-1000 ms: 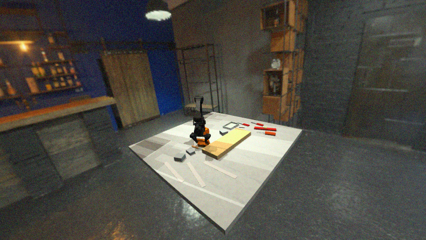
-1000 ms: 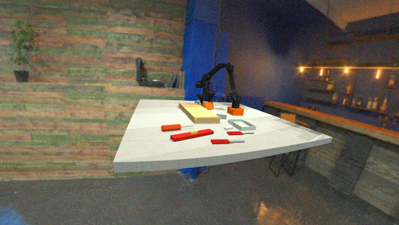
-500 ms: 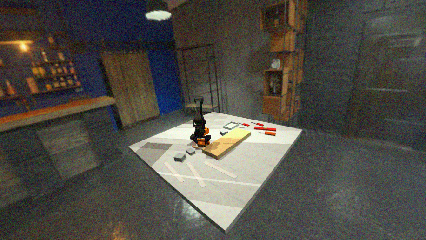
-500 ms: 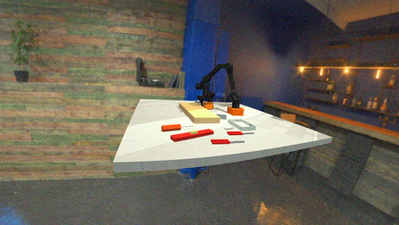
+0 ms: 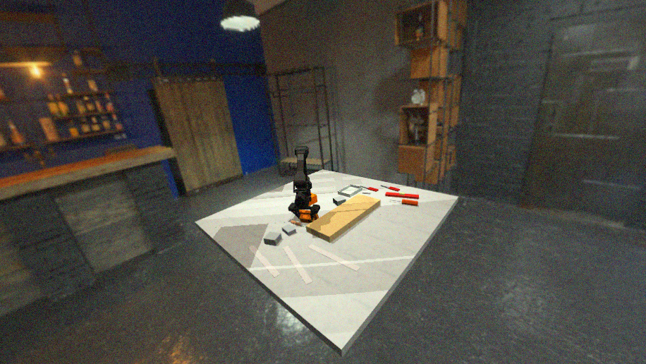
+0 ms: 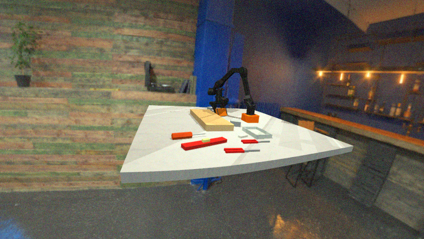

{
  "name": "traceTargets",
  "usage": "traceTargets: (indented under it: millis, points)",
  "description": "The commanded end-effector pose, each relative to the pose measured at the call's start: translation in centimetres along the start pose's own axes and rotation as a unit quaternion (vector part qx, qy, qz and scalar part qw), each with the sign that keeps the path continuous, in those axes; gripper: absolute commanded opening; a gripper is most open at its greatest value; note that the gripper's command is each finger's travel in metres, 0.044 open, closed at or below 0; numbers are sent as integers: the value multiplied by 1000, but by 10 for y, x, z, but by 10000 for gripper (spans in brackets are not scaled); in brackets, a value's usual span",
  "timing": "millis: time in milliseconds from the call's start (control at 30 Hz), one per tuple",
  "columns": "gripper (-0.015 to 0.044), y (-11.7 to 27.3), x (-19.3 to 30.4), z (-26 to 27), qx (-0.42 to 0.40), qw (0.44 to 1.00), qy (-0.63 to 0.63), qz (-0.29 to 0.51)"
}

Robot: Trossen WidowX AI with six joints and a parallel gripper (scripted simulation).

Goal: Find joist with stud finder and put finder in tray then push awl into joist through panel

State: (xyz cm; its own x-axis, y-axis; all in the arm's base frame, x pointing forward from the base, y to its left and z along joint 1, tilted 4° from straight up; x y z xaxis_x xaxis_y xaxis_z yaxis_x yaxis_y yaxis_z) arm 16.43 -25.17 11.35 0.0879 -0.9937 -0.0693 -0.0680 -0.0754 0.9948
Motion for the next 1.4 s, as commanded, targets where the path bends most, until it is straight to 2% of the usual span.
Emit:
traceTargets:
  millis: [0, 133, 700, 1367]
  points:
    - [104, 10, 0, 0, 2, 1000, -2, 2]
    - [0, 19, 0, 0, 2, 1000, -2, 2]
    - [0, 56, -6, 1, 2, 1000, -2, 2]
    - [0, 53, -13, 1, 5, 999, -2, 34]
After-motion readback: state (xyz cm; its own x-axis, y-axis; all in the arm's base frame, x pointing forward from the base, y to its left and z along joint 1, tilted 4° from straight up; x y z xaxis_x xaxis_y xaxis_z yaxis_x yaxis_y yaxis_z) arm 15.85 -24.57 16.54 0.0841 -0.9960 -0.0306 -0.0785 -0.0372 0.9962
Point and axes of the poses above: the point midway between the two fingers, 35 mm back from their tips, its own y axis back along the fingers, its own z axis across the jaws, x = y × z, the point moved 9 cm from there along y, back along the fingers, and after that the axes turned 8 degrees about -y, right-handed, at the moved point
